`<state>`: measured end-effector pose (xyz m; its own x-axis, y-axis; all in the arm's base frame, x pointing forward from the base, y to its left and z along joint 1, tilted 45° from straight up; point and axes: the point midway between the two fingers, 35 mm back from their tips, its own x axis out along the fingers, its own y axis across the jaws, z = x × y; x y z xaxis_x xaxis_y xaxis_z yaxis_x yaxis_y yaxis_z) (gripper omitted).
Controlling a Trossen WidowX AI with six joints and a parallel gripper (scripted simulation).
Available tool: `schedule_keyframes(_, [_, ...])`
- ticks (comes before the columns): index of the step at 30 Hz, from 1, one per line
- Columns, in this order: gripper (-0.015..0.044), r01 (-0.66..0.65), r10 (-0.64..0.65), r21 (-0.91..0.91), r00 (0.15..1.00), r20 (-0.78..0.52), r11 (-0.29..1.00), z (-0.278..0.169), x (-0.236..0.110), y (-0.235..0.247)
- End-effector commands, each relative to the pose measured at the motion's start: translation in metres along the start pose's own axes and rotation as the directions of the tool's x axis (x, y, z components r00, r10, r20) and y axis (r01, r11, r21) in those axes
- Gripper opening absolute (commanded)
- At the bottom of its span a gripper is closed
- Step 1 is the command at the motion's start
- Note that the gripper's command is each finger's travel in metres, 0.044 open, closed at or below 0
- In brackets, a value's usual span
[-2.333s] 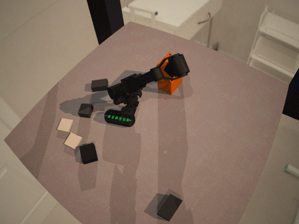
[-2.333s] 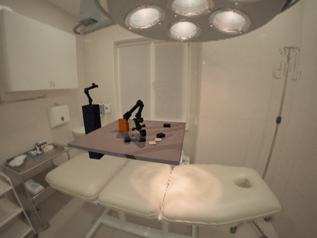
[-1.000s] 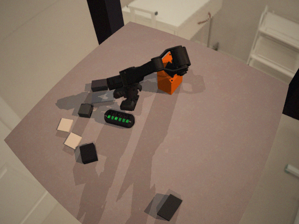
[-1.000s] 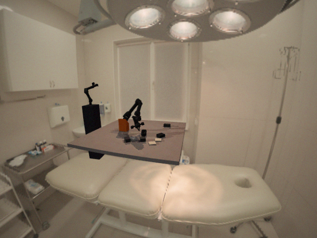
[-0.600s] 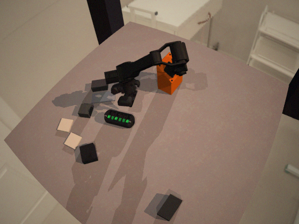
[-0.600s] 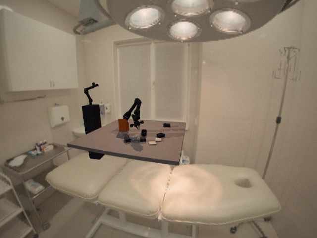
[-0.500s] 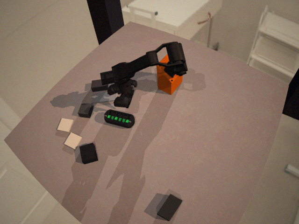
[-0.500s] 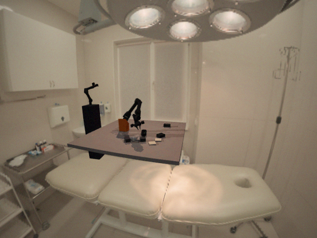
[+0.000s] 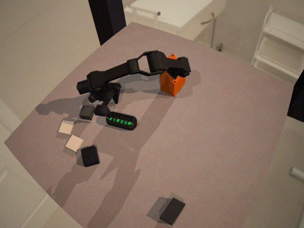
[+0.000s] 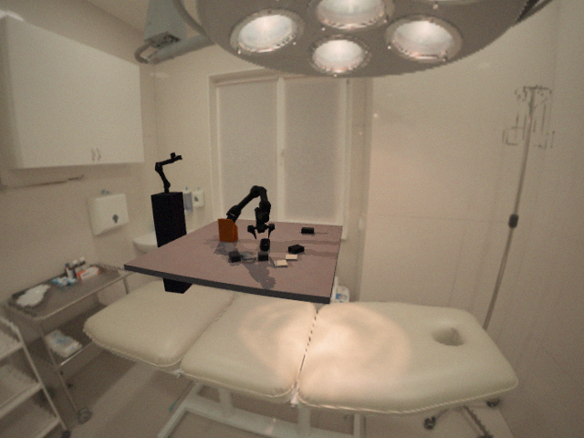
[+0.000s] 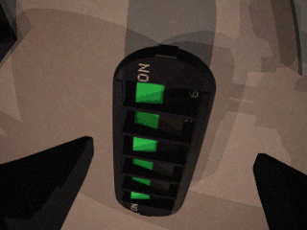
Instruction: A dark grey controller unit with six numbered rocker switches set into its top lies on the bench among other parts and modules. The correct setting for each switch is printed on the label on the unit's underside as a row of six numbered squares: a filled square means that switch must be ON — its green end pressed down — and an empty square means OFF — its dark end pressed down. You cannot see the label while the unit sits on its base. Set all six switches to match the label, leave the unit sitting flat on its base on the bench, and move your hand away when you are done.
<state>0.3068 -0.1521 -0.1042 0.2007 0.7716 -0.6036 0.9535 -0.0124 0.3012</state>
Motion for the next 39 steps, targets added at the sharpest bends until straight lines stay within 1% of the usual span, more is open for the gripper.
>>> schedule_keyframes(1, [0.0440,0.056,-0.056,0.021,0.998,-0.024,0.998,0.013,-0.008,0.014])
schedule_keyframes(8, [0.0440,0.074,-0.073,0.028,0.997,-0.035,0.997,0.017,-0.009,0.017])
schedule_keyframes(39, [0.0440,0.073,-0.072,0.028,0.997,-0.036,0.997,0.024,0.040,0.014])
